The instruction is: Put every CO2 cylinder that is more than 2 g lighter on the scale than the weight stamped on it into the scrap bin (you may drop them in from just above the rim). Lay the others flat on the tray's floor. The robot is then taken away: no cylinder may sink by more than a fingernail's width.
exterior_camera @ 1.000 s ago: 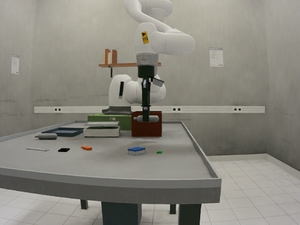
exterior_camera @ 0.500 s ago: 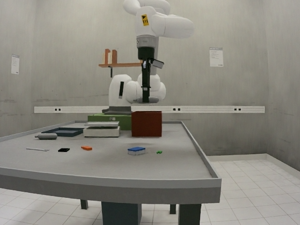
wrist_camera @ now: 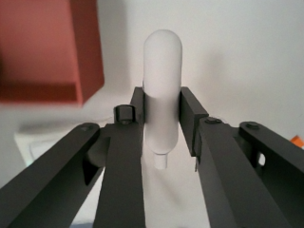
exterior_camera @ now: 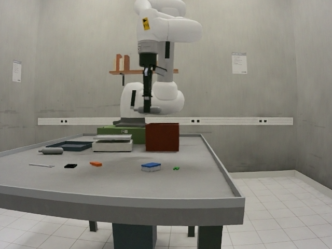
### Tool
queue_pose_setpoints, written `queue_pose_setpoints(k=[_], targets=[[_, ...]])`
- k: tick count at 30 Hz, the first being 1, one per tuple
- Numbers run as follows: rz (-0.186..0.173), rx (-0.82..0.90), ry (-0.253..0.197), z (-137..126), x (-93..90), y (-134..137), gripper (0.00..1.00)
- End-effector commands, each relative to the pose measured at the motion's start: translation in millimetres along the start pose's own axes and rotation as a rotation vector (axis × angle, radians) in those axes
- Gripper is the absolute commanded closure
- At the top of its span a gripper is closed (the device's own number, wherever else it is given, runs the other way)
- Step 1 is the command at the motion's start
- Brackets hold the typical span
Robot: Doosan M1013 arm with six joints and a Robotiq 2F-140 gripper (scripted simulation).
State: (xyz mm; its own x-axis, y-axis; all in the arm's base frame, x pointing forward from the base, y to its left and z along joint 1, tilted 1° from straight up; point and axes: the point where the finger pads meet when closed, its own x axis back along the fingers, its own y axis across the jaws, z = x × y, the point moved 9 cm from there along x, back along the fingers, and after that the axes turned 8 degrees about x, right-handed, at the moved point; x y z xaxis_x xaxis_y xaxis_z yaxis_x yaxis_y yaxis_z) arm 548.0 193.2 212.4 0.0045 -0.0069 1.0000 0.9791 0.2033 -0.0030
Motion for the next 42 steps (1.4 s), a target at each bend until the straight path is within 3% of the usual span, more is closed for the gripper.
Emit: queue_pose_setpoints(k=[1,4,6,7,12,23,38,42], targets=[[-0.005,0.091,0.007,-56,1.2,-43,0.9],[-0.005,0.125,0.007,-85,-1.4,-74,0.9],[-0.005,0.125,0.007,-85,-1.4,-74,0.9],[-0.005,0.128,0.007,-114,-2.9,-102,0.9],[-0.005,0.128,0.007,-159,-3.7,-143,0.9],[-0.005,0.129,0.007,-160,-21.2,-144,0.9],[-0.005,0.129,0.007,-160,-82.7,-144,0.9],[-0.005,0.129,0.007,-159,-89.5,-144,0.9]])
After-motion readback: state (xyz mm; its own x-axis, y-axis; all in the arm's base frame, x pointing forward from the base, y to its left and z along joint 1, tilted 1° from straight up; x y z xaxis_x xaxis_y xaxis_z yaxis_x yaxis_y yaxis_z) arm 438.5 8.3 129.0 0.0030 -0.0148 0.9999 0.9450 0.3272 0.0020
